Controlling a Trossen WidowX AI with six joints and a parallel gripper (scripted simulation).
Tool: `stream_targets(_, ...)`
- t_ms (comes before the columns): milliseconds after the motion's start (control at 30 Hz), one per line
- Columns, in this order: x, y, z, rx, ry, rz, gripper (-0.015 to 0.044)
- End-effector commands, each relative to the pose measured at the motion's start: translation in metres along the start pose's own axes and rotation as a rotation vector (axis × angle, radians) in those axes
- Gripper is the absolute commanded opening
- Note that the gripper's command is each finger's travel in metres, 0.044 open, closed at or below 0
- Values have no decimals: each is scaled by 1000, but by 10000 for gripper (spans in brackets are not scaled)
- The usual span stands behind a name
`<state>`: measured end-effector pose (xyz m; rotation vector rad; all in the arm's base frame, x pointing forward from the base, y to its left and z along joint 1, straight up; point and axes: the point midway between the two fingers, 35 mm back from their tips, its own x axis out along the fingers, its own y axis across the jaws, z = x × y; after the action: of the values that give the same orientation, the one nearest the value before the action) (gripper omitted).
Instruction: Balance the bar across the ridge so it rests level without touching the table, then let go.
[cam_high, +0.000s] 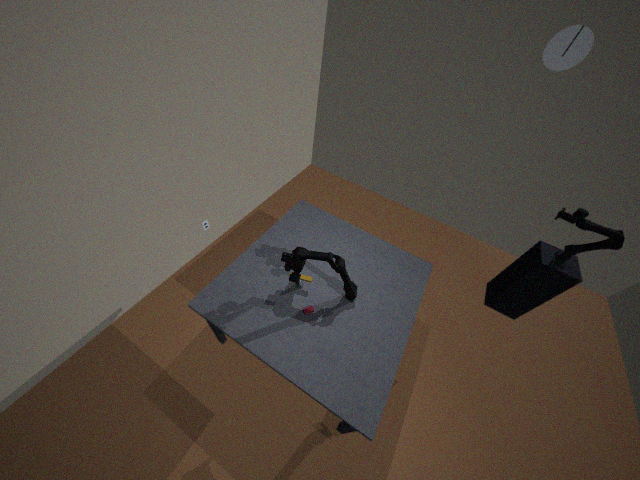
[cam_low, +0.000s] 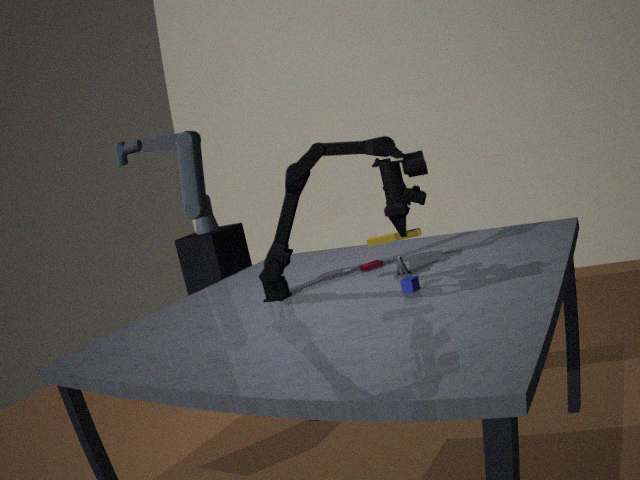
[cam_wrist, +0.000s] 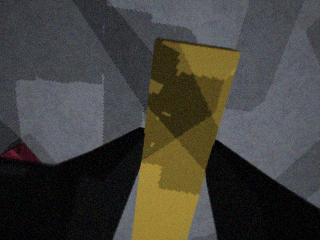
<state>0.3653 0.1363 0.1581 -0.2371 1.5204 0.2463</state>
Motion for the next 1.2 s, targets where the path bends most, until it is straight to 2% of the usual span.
stream_targets(0,0,2,2,16,-4,2,0)
stream_targets(867,41,2,2,17,-4,2,0)
stream_targets(1167,41,1,2,17,-4,2,0)
